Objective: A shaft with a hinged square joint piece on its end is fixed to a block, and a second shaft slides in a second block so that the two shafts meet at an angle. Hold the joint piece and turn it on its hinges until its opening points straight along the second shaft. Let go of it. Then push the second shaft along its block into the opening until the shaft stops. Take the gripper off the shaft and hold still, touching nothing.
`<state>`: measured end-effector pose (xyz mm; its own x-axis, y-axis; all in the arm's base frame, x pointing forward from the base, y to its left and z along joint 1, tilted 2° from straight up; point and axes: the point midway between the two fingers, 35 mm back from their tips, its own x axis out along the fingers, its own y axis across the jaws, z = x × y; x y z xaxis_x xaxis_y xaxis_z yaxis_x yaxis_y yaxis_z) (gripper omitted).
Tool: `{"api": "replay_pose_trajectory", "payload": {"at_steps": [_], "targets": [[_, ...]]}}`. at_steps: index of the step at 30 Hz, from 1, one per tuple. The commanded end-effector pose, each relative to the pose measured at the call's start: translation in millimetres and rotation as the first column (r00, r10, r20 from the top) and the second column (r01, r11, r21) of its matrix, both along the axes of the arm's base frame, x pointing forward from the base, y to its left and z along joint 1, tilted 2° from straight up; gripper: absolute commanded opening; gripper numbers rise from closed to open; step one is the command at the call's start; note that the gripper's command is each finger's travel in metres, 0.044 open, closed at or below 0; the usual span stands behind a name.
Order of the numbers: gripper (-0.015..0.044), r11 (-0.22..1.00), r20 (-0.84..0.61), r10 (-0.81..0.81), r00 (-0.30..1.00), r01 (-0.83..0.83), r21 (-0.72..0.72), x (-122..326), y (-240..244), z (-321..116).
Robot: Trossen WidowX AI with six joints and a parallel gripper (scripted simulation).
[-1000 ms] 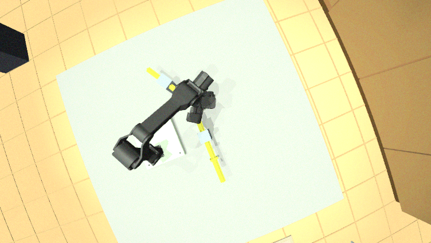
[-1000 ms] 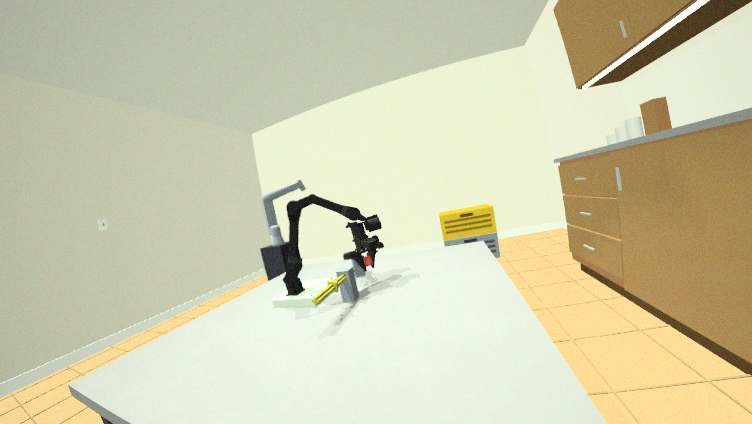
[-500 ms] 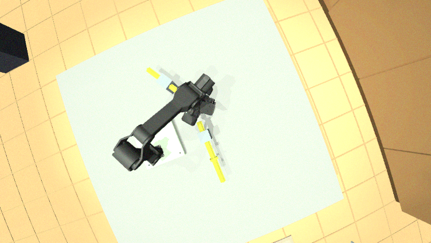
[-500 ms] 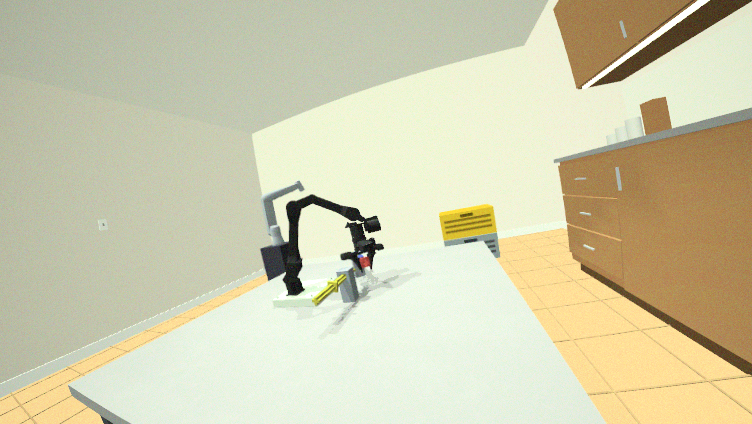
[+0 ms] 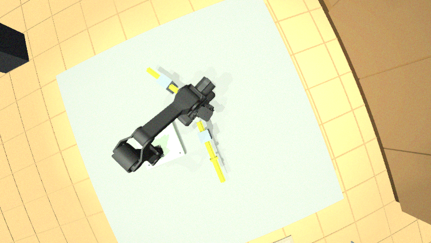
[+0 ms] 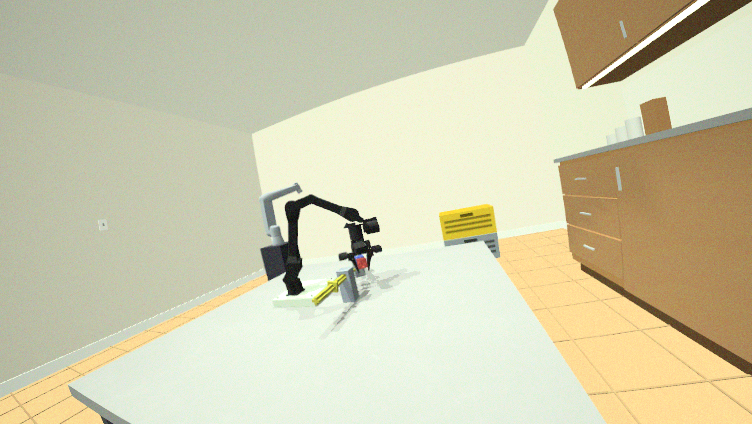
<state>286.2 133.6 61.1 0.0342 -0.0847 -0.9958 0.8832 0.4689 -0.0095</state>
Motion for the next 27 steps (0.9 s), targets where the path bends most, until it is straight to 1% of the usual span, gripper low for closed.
{"api": "replay_pose_trajectory", "payload": {"at_steps": [1, 12, 23, 27], "targets": [[0.0000, 0.997, -0.005, -0.072, 0.997, 0.072, 0.013, -3.1, -1.5, -0.7], [0.0000, 0.967, -0.019, -0.253, 0.967, 0.253, 0.037, -11.4, -4.4, -2.4], [0.0000, 0.902, -0.036, -0.424, 0.905, 0.425, 0.068, -20.0, -5.8, -4.2], [0.0000, 0.895, -0.038, -0.439, 0.898, 0.441, 0.071, -20.8, -5.9, -4.4]]}}
